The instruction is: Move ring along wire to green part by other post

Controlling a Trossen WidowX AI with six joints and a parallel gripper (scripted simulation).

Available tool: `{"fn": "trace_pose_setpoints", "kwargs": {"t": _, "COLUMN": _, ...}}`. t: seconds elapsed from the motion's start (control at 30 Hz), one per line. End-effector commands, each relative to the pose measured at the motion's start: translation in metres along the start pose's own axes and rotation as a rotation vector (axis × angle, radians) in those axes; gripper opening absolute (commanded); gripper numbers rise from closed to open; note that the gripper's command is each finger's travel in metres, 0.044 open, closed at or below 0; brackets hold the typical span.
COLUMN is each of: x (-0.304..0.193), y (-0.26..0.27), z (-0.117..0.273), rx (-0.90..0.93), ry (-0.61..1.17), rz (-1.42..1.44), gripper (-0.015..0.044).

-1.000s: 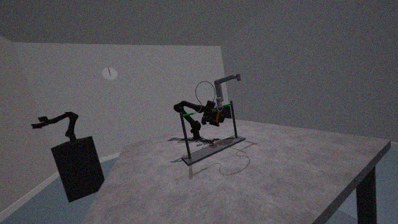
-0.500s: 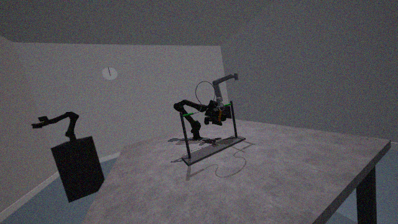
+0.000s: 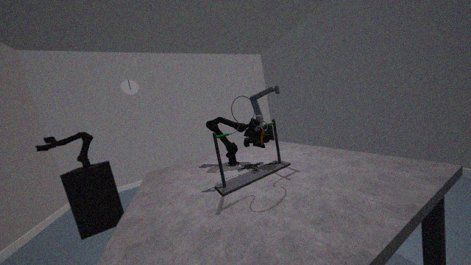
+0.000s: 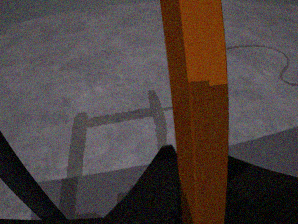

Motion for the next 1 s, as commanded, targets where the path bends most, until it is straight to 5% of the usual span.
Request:
{"fn": "trace_pose_setpoints", "kwargs": {"t": 0.0, "x": 0.001, "y": 0.004, "z": 0.001, "rx": -0.002, "ry": -0.005, "rz": -0.006, "gripper": -0.015}}
{"fn": "trace_pose_setpoints", "kwargs": {"t": 0.97, "x": -0.013, "y": 0.022, "z": -0.002, "rx": -0.002, "ry": -0.008, "rz": -0.007, "gripper": -0.015}}
Point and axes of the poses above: the point midway between the two fingers, 35 mm back from their tips, its own z axis back along the fingers, its own y axis across the jaws, x = y × z, the point moved 1 cm from there along z, back along the fingers, and after that the axes turned 10 degrees about -z, right-handed, at the moved point
